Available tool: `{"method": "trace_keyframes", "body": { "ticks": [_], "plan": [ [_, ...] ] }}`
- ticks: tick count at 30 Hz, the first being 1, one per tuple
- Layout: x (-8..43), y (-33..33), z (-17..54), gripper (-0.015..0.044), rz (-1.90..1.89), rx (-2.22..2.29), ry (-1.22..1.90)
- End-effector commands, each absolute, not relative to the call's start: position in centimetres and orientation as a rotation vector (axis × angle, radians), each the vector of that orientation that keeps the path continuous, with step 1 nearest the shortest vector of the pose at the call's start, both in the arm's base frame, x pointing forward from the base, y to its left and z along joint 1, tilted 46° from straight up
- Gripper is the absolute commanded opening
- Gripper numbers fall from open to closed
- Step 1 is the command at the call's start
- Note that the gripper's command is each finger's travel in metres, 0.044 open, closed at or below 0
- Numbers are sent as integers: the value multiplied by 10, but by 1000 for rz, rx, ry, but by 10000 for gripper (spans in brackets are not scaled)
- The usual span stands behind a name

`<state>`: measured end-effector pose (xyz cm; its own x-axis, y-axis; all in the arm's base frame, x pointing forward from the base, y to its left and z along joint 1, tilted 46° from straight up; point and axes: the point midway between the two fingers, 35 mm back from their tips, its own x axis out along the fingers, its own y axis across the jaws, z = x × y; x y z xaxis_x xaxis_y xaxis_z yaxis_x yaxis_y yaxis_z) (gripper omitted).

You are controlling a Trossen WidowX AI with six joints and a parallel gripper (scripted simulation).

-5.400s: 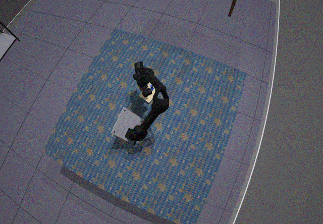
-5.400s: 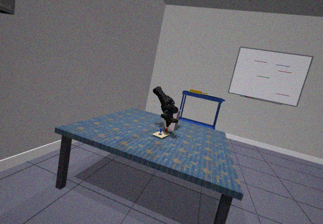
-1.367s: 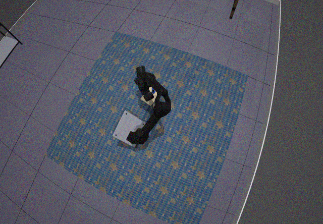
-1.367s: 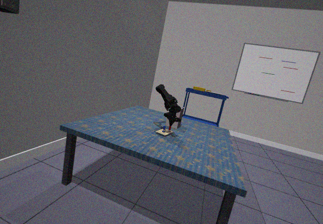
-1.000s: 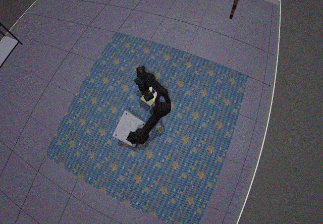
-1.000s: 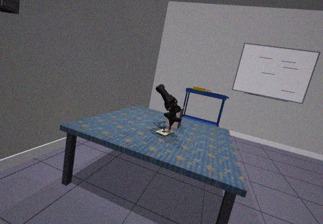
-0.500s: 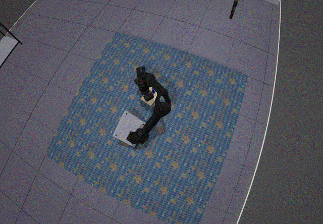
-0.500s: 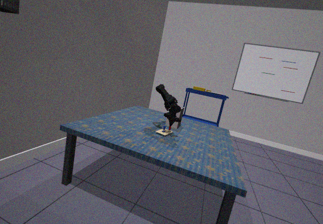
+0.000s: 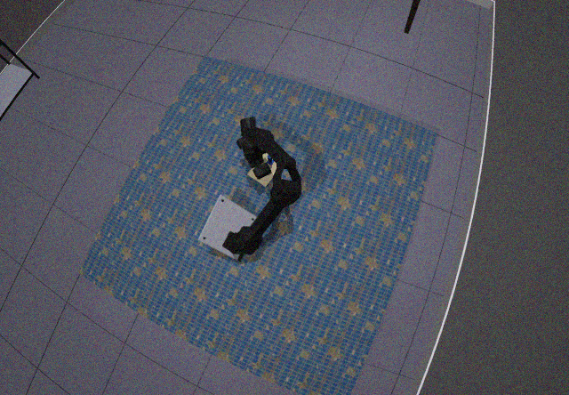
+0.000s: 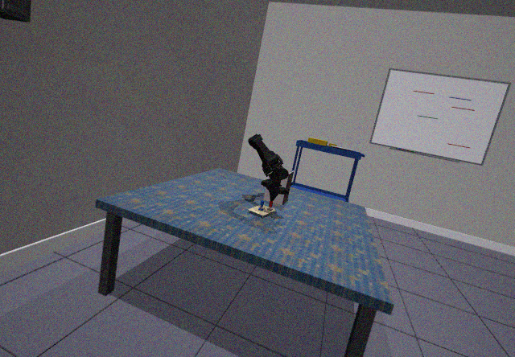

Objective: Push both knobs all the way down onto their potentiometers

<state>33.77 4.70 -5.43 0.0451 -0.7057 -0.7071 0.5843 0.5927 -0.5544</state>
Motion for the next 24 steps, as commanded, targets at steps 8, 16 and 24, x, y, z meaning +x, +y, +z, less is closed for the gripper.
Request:
{"method": "trace_keyframes", "body": {
  "ticks": [8, 16, 24],
  "plan": [
    [340, 38, -60, 0, -1005, -118, 1159],
    [340, 37, -61, 0, -1005, -118, 1159],
    [340, 37, -62, 0, -1005, -118, 1159]
  ]
}}
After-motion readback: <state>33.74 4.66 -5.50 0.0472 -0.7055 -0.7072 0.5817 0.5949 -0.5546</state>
